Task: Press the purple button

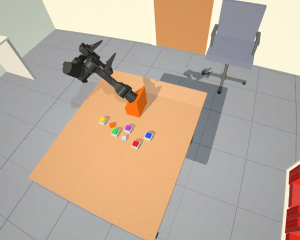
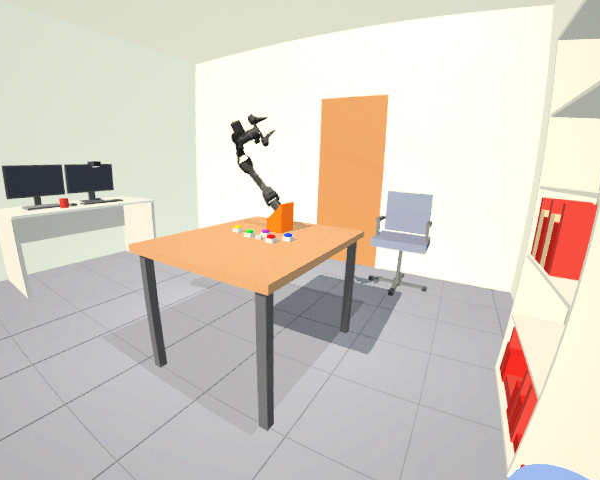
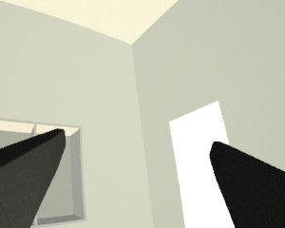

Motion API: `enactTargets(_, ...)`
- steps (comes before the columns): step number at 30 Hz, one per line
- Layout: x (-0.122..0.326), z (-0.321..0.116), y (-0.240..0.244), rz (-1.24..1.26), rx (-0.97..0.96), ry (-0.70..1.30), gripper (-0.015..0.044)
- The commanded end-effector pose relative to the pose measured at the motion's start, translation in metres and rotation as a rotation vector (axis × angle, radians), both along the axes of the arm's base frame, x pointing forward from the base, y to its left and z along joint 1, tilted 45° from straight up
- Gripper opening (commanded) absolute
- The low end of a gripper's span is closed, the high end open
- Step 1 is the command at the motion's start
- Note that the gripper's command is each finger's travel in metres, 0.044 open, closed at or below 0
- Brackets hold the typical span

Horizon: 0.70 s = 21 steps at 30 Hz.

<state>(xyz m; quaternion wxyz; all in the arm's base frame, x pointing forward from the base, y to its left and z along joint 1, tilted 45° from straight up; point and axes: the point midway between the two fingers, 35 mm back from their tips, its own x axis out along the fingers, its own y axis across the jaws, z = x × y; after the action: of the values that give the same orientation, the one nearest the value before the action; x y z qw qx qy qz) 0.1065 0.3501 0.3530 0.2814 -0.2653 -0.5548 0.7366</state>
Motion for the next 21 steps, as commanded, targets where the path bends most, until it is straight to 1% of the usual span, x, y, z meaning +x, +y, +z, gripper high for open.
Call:
enactTargets(1,0.001,-0.003,0.001,-0.009,-0.021,0.010,0.0400)
enactTargets(2,0.004,-0.011,0.003,-0.037,-0.084,0.039,0.0400)
enactTargets(3,0.010,-0.026,0.006,-0.086,-0.188,0.088,0.0400)
enactTargets(6,0.029,-0.082,0.009,-0.283,-0.560,0.276,0.0400)
enactTargets(7,0.034,-0.097,0.007,-0.342,-0.656,0.328,0.0400)
enactTargets(14,0.051,-0.162,-0.008,-0.621,-1.040,0.548,0.0400)
enactTargets(21,0.063,-0.221,-0.037,-0.950,-1.370,0.758,0.0400)
